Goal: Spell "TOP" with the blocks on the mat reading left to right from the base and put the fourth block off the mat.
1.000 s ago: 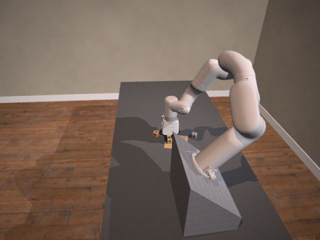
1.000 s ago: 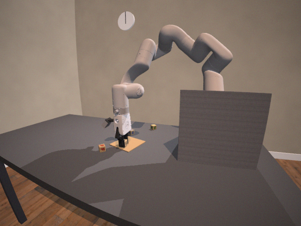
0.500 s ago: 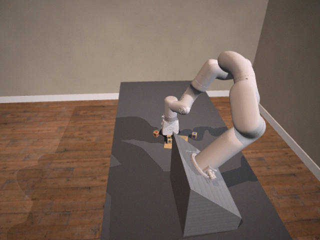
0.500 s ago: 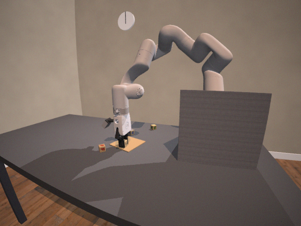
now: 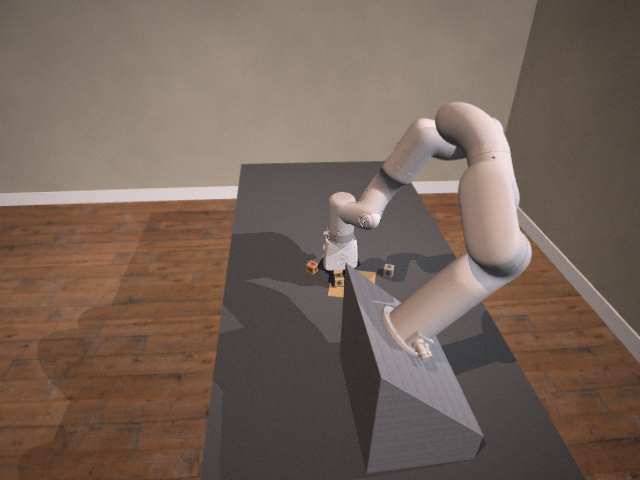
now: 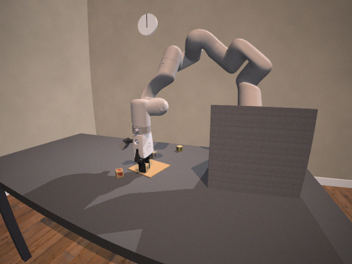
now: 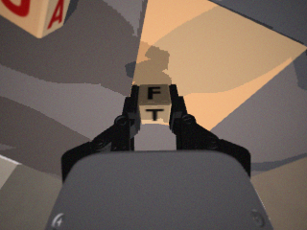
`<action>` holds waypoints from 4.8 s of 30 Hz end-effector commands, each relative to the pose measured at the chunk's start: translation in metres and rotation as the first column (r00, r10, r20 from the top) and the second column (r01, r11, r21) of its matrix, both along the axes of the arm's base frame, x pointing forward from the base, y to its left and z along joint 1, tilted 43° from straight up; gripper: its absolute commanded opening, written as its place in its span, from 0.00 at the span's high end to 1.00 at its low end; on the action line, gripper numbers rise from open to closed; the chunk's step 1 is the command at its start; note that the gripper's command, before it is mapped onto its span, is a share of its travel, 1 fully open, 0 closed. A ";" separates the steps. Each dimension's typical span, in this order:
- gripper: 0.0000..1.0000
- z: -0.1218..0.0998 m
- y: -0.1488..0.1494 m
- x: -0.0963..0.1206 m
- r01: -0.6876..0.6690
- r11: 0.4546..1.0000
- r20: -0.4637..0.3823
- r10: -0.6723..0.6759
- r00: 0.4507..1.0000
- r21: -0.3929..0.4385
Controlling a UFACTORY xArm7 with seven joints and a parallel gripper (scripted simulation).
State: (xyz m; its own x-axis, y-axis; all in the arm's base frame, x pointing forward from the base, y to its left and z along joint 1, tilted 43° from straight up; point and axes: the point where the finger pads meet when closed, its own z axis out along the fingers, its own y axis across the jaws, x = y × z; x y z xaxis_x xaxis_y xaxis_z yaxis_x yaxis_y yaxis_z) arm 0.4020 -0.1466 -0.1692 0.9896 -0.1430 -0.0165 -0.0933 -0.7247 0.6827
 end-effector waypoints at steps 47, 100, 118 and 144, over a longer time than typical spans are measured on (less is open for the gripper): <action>0.73 -0.001 0.003 0.002 -0.003 1.000 0.003 0.003 1.000 0.002; 0.73 -0.004 0.000 0.001 -0.003 1.000 0.003 0.003 1.000 0.002; 0.53 -0.004 0.000 0.001 -0.003 1.000 0.003 0.003 1.000 0.002; 0.53 0.032 0.033 0.006 -0.003 1.000 0.003 0.003 1.000 0.002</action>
